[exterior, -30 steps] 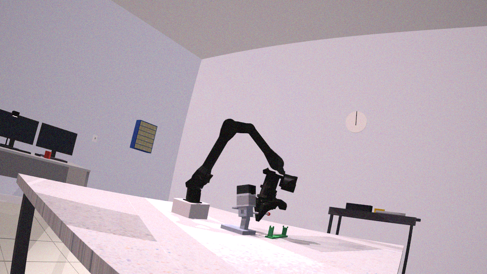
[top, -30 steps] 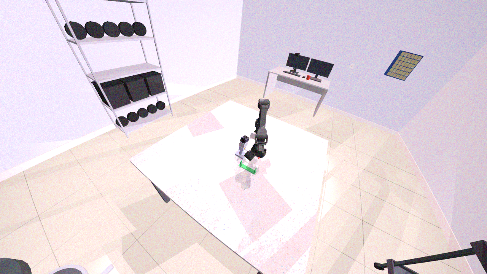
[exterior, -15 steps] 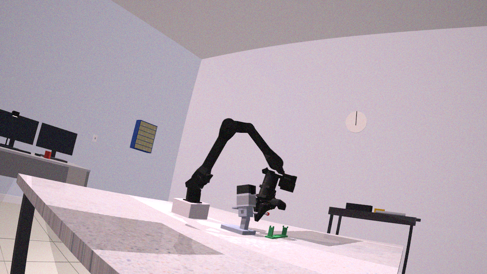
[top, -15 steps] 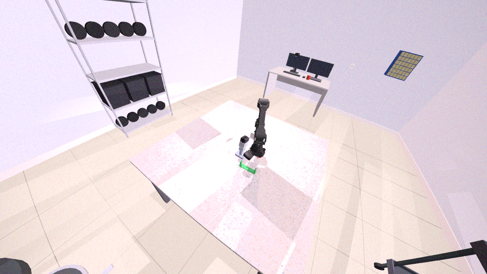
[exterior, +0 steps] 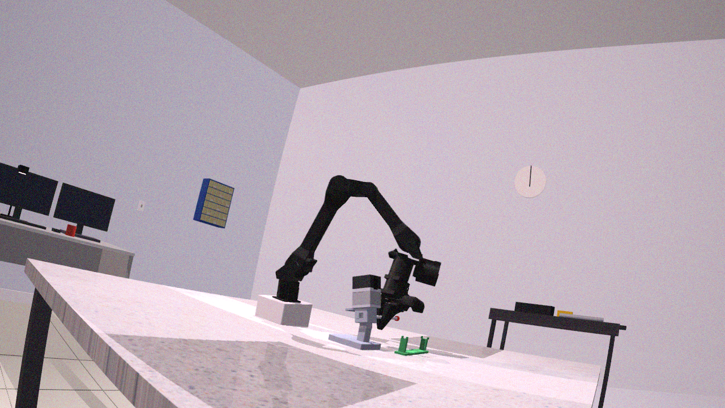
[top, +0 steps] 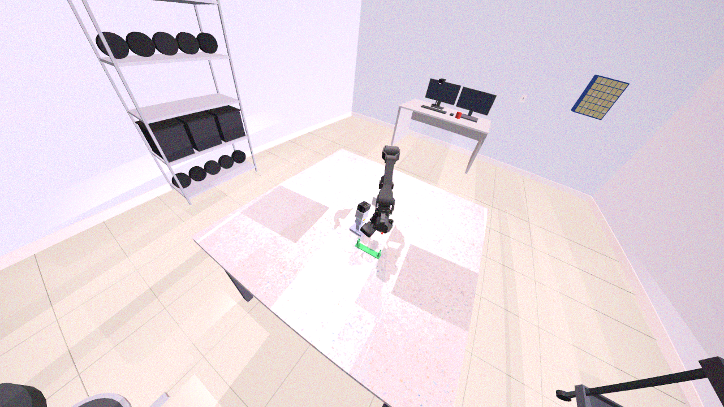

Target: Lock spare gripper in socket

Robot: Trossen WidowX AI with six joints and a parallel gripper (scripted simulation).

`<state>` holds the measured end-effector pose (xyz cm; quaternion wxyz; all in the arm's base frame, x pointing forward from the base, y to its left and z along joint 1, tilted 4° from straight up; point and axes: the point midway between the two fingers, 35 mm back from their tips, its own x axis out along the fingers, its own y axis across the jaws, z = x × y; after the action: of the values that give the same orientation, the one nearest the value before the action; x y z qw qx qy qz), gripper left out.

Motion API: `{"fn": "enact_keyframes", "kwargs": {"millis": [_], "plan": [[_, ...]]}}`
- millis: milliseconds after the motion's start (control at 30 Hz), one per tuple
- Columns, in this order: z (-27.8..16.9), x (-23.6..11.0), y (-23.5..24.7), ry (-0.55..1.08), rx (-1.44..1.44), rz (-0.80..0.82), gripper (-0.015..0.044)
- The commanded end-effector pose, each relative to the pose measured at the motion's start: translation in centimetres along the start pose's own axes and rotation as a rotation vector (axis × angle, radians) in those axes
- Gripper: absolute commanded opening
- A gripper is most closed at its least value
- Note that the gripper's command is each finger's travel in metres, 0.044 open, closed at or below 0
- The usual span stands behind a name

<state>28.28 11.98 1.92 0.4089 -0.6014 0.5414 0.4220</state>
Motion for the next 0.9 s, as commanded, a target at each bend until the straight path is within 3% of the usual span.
{"fn": "enact_keyframes", "kwargs": {"millis": [0,867], "plan": [[-0.4,0.1,-0.1,0.003,-0.003,-0.002,0.0],[-1.7,0.4,-0.1,0.003,-0.006,0.006,0.0]]}}
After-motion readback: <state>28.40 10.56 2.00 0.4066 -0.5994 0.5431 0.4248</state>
